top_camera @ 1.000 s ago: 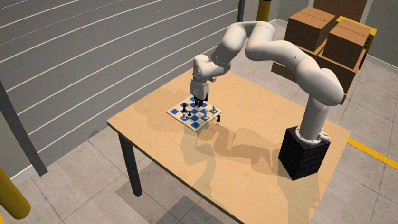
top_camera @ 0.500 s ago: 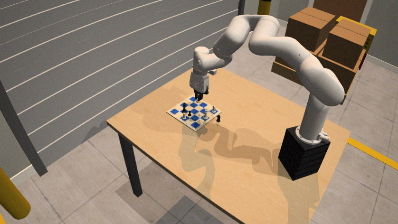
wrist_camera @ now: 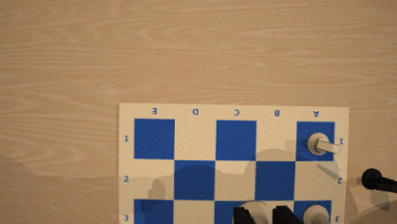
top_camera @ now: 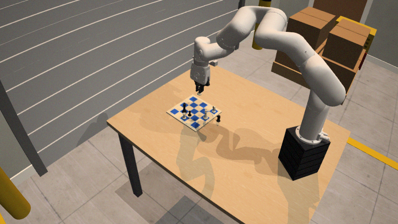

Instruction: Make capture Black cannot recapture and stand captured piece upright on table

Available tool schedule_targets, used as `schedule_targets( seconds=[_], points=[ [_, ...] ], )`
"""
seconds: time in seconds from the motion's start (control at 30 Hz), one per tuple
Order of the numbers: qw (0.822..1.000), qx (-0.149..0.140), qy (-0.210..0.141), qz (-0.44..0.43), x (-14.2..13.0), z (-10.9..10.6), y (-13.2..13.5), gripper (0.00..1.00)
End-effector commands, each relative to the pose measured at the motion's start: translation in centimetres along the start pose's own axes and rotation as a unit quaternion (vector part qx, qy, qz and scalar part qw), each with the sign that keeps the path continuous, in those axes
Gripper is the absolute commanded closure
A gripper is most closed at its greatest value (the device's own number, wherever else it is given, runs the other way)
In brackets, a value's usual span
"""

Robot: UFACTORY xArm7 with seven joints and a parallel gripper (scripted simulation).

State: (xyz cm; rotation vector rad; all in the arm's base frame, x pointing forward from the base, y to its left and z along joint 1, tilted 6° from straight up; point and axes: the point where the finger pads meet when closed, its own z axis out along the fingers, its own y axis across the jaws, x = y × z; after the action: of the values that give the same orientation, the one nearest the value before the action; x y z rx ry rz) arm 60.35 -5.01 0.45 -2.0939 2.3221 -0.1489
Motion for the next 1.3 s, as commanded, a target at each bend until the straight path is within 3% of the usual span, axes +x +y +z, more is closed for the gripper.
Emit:
schedule_targets(
  seconds=[0.0, 0.13, 0.33, 0.9, 1.1, 1.27],
  points=[
    [1.0, 0.003, 0.0, 0.0, 0.0, -0.4, -0.2, 1.0],
    [1.0, 0.003, 0.0, 0.002, 0.0, -0.4, -0.5, 1.0],
    [1.0, 0.003, 0.0, 0.017, 0.1, -0.5, -3.7, 1.0],
    [1.0, 0.003, 0.0, 0.017, 0.1, -0.2, -3.7, 1.0],
    [1.0, 0.003, 0.0, 0.017, 0.1, 0.6, -3.7, 1.0],
    [1.0, 0.003, 0.0, 0.017, 0.1, 2.6, -3.8, 1.0]
  ],
)
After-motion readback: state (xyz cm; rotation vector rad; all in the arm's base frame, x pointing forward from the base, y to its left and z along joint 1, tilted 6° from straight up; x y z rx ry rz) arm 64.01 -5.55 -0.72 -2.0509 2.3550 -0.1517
